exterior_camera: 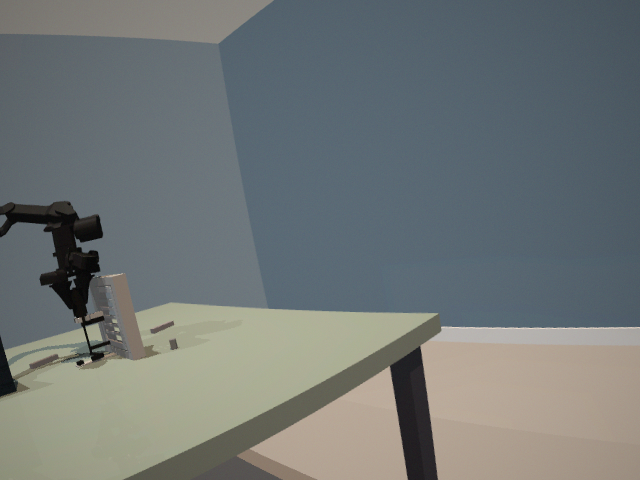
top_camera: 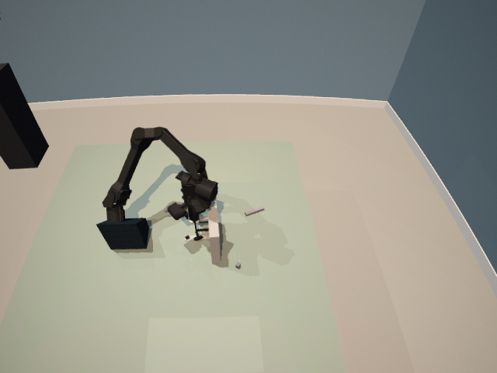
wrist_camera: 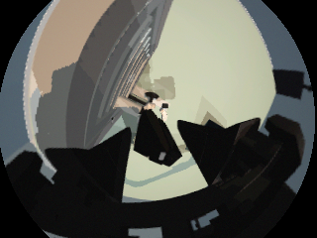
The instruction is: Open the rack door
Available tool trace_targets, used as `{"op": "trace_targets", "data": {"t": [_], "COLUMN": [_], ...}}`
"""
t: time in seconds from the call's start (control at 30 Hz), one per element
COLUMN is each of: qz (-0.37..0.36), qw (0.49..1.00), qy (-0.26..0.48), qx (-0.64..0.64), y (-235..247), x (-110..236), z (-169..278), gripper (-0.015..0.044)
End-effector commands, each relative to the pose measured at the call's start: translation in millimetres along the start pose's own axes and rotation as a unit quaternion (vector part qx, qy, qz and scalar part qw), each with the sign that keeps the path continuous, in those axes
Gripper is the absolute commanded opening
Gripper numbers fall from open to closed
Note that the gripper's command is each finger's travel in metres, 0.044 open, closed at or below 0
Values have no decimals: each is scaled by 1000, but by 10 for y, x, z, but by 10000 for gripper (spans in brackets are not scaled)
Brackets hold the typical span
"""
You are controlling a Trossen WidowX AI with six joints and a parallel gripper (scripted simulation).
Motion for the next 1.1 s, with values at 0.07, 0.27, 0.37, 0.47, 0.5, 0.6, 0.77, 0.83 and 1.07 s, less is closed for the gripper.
{"op": "trace_targets", "data": {"t": [0.07,0.27,0.37,0.47,0.5,0.6,0.77,0.83,1.07], "qz": [0,-1,-1,-1,-1,-1,-1,-1,-1], "qw": [991,960,937,924,924,924,924,924,924], "qy": [0,0,0,0,0,0,0,0,0], "qx": [-133,-279,-349,-383,-383,-383,-383,-383,-383], "y": [0,0,0,0,0,0,0,0,0], "x": [-1,-1,-1,-1,-1,-1,-1,-1,-1], "z": [-1,-1,-1,-1,-1,-1,-1,-1,-1], "gripper": [290,290,290,290,290,264,132,99,53]}}
Point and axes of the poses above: the point midway between the two fingers, 35 mm back from their tips, its own x axis back along the fingers, its own y axis across the jaws, z = x × y, the point moved 10 cm from there along x, back along the fingers, and after that the axes turned 12 degrees about x, right-handed, at the moved point
